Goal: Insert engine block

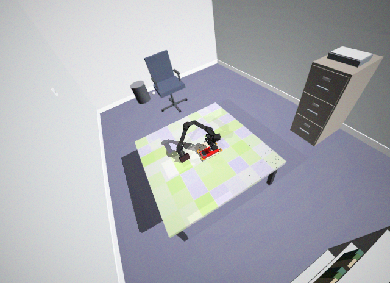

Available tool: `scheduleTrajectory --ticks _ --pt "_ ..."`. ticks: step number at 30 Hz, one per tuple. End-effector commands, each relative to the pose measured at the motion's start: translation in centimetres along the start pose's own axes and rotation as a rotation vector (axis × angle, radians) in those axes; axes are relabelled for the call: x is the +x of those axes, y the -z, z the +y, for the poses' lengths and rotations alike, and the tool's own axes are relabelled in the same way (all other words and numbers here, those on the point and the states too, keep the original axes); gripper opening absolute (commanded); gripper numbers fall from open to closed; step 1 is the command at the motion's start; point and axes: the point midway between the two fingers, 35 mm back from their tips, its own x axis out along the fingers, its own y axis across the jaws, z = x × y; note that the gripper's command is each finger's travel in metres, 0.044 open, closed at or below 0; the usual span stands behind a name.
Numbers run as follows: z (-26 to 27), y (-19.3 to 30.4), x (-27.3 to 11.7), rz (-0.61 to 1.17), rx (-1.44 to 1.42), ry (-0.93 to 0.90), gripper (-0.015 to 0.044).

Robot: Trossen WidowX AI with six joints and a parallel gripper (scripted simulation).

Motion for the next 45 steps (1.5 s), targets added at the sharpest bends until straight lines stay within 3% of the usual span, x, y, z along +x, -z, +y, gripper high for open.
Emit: scheduleTrajectory --ticks 1,31,41,45 --pt "0.01 -0.03 0.09 -0.003 0.004 -0.002 0.0159" --pt "0.01 -0.04 0.51 -0.003 0.004 -0.002 0.0159" --pt "0.0 0.0 0.42 0.0 0.0 0.0 0.0421" --pt "0.0 0.0 0.42 0.0 0.0 0.0 0.044"
